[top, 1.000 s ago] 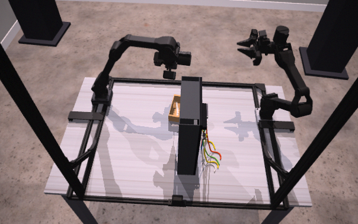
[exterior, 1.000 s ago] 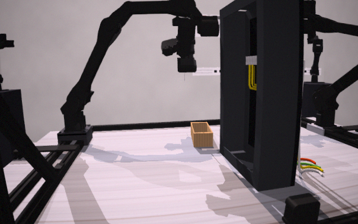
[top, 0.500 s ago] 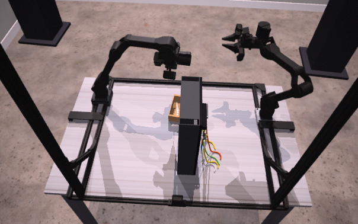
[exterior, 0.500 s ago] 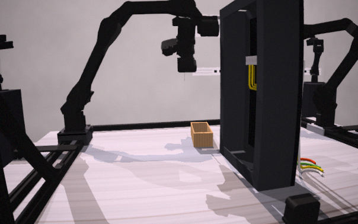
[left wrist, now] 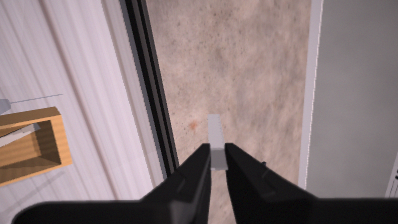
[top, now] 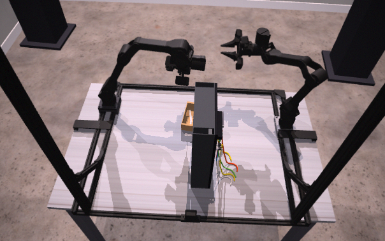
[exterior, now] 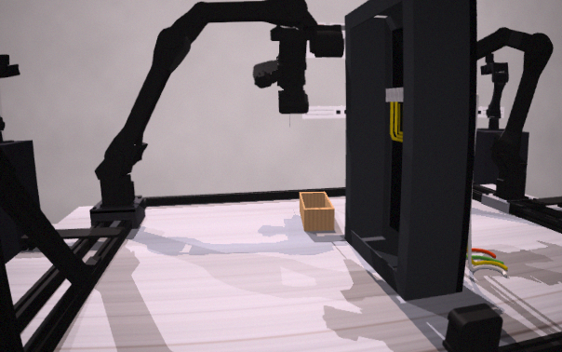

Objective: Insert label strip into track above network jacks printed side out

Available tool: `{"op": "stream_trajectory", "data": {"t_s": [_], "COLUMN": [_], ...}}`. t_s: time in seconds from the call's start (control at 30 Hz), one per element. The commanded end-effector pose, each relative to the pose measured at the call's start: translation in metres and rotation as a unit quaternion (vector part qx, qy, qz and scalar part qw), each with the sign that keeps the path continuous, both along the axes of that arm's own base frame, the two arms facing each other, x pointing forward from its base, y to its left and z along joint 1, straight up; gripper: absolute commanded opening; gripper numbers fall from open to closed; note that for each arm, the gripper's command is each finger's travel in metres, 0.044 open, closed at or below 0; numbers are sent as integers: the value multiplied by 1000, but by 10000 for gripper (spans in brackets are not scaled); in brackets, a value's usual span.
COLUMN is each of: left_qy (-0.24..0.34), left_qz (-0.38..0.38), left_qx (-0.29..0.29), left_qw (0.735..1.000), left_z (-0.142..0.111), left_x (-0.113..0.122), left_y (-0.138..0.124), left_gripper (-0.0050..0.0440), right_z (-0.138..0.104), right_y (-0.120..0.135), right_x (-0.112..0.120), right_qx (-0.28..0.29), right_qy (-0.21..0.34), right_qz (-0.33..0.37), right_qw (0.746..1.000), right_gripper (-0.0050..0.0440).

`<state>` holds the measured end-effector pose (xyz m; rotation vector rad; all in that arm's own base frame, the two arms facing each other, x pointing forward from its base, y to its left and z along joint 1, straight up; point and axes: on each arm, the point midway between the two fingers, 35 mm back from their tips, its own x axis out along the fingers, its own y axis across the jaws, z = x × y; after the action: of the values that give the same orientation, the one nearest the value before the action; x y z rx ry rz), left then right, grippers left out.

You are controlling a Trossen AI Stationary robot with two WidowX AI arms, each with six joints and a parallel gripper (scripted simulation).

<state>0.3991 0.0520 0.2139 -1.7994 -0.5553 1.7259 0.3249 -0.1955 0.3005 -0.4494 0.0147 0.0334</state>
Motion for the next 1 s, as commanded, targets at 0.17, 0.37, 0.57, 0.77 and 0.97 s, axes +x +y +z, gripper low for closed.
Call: {"op": "stream_trajectory", "data": {"t_s": [0.17, 0.37, 0.57, 0.77, 0.97], "left_qy": [-14, -14, -14, -14, -14], "left_qz": [0, 0, 0, 0, 0], "left_qx": [-2, -2, -2, -2, -2], "left_qw": [1000, 1000, 1000, 1000, 1000], "left_z": [10, 10, 10, 10, 10], "left_x": [-2, -2, -2, -2, -2], "left_y": [-1, -1, -1, -1, -1], "left_gripper": [-50, -50, -50, -50, -50], "right_z": [-33, -65, -88, -114, -115], "right_y": [-9, -7, -1, 7, 8], "right_x": [45, 74, 92, 108, 109], "right_qx": [-67, -111, -141, -172, -174], "right_qy": [-16, -19, -22, -24, -24], "right_qz": [-5, -8, -10, -12, -12], "right_qw": [998, 994, 990, 985, 984], "right_gripper": [160, 160, 160, 160, 160]}}
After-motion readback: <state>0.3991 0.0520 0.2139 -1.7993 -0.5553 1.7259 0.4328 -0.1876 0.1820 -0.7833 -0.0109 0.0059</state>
